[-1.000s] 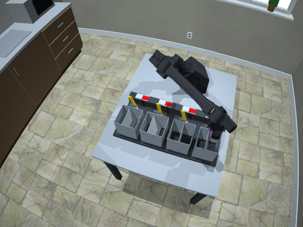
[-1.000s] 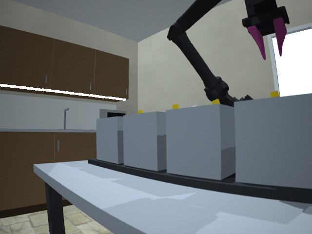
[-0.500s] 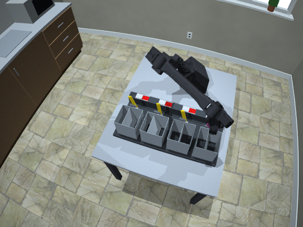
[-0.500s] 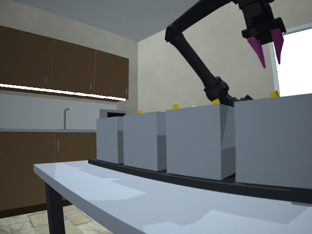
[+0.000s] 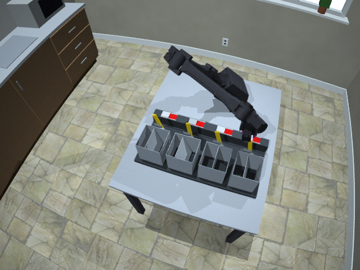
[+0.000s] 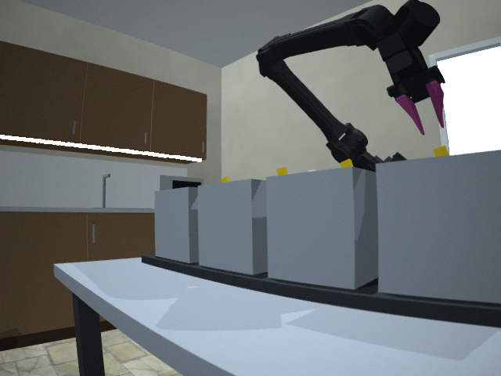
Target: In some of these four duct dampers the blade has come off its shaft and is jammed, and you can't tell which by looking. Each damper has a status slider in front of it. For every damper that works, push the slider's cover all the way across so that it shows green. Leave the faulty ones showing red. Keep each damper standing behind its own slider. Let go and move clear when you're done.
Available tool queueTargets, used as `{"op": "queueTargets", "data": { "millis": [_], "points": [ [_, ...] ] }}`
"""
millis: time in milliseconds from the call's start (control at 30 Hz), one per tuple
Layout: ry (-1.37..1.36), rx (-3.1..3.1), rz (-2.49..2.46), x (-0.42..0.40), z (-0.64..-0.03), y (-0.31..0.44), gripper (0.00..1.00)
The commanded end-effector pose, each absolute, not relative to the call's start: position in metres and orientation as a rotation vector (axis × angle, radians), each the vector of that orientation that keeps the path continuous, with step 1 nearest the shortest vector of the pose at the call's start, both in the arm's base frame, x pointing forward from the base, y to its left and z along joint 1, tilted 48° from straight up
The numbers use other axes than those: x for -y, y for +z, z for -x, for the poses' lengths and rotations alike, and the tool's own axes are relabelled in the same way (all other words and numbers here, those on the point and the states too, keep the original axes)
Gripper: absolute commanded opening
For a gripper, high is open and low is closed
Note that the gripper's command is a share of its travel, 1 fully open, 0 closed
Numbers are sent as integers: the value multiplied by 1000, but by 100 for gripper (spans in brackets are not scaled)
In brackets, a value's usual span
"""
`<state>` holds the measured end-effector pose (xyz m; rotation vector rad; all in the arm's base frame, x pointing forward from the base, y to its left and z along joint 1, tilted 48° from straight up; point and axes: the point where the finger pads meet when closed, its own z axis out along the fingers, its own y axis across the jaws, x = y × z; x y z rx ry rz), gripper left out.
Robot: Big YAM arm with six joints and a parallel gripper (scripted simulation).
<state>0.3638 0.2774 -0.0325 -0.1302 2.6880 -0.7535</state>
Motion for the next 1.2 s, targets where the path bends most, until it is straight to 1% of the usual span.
{"op": "queueTargets", "data": {
  "millis": [0,467,1167],
  "points": [
    [-715,-2683,129,-288,-379,-34,36],
    [-717,-2684,127,-286,-378,-30,36],
    [-759,-2694,135,-263,-377,-57,36]
  ]
}}
